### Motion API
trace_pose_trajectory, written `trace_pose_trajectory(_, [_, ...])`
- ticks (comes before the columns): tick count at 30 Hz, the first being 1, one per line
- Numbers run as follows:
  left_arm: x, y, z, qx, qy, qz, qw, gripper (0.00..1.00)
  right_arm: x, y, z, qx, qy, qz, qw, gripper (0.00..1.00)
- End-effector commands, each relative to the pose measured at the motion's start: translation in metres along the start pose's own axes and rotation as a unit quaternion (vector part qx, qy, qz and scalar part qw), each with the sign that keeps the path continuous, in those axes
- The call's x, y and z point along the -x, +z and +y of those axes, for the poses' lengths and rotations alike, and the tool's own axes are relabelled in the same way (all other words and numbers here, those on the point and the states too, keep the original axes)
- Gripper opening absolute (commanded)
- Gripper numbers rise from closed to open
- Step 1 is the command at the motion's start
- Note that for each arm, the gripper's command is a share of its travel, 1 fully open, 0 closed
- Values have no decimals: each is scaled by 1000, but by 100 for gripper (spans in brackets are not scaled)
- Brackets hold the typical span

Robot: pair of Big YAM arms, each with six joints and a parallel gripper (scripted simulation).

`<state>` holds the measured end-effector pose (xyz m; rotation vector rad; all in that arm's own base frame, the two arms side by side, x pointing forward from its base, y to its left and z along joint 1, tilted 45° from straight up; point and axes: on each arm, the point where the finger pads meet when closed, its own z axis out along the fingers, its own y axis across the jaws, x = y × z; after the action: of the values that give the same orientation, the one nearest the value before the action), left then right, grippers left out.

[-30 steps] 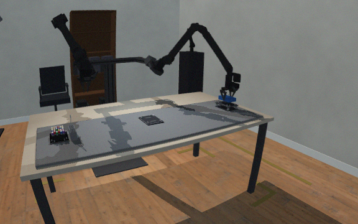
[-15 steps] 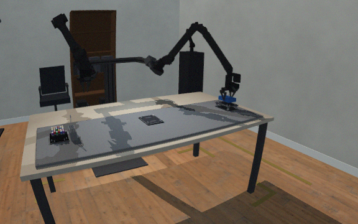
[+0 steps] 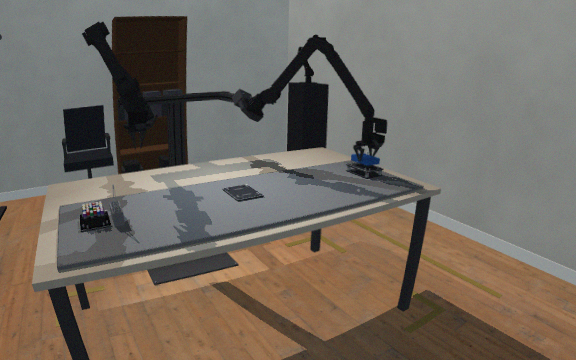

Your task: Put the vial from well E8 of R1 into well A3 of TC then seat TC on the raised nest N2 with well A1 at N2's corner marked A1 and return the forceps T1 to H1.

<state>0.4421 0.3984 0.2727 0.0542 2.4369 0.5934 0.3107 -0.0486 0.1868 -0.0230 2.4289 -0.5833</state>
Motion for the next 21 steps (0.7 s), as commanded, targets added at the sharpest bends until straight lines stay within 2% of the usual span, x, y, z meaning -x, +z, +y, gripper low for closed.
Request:
trace_pose_trajectory(1, [6,2,1,5,-3,-7,1000,0,10,-6,-3,-1,9,-9,1000,24])
trace_pose_trajectory(21, [9,6,1,6,-2,-9,1000,0,10,-6,-3,-1,9,-9,1000,24])
